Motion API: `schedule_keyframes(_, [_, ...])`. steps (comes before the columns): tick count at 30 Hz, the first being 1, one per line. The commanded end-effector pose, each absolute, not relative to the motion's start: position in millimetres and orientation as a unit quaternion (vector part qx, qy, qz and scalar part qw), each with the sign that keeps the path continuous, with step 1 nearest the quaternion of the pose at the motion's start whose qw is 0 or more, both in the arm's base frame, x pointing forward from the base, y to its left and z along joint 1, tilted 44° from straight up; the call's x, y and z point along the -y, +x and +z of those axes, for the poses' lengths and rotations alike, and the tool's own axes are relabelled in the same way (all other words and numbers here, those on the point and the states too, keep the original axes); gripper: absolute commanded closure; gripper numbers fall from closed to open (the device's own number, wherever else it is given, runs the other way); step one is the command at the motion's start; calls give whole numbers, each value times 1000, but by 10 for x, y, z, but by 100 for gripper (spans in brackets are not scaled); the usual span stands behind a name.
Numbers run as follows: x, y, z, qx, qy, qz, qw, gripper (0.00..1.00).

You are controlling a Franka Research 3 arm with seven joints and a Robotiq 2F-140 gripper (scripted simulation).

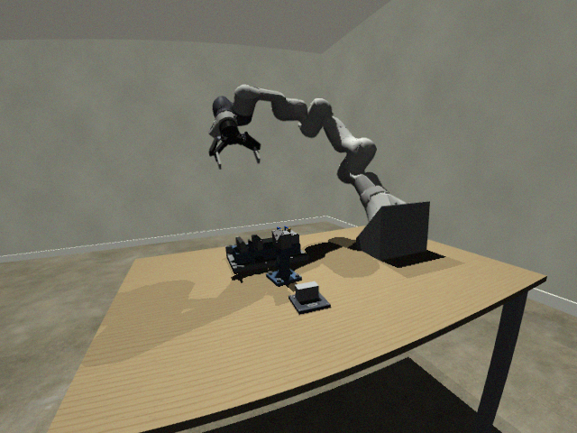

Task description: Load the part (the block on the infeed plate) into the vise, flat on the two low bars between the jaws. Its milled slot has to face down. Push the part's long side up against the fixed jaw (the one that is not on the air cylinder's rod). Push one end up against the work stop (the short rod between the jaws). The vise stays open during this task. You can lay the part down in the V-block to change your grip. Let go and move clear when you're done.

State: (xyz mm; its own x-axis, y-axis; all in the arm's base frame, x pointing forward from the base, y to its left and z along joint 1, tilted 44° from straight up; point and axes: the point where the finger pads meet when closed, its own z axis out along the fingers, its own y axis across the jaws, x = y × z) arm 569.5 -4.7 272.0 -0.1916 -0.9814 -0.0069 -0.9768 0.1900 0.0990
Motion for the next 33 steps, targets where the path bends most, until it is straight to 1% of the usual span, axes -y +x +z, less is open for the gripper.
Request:
schedule_keyframes(1, [31, 5697, 2693, 771, 635, -40, 32, 0])
schedule_keyframes(3, [-60, 5706, 2531, 773, 632, -36, 51, 0])
schedule_keyframes(6, [-357, 5701, 2006, 775, 621, -15, 117, 0])
schedule_keyframes(8, [-396, 5701, 1947, 775, 621, -15, 117, 0])
schedule_keyframes(9, [-555, 5680, 1675, 773, 617, 1, 146, 0])
schedule_keyframes(12, [-555, 5680, 1675, 773, 617, 1, 146, 0])
schedule_keyframes(13, [-725, 5643, 1387, 771, 613, 20, 174, 0])
schedule_keyframes(17, [-730, 5641, 1377, 771, 612, 21, 175, 0])
schedule_keyframes(18, [-908, 5587, 1076, 766, 608, 44, 201, 0])
schedule_keyframes(22, [-913, 5585, 1066, 766, 608, 45, 202, 0])
schedule_keyframes(23, [-1096, 5512, 752, 760, 605, 72, 226, 0])
schedule_keyframes(28, [-1096, 5512, 752, 760, 605, 72, 226, 0])
schedule_keyframes(29, [-1271, 5423, 446, 753, 602, 102, 246, 0])
schedule_keyframes(33, [-1271, 5423, 446, 753, 602, 102, 246, 0])
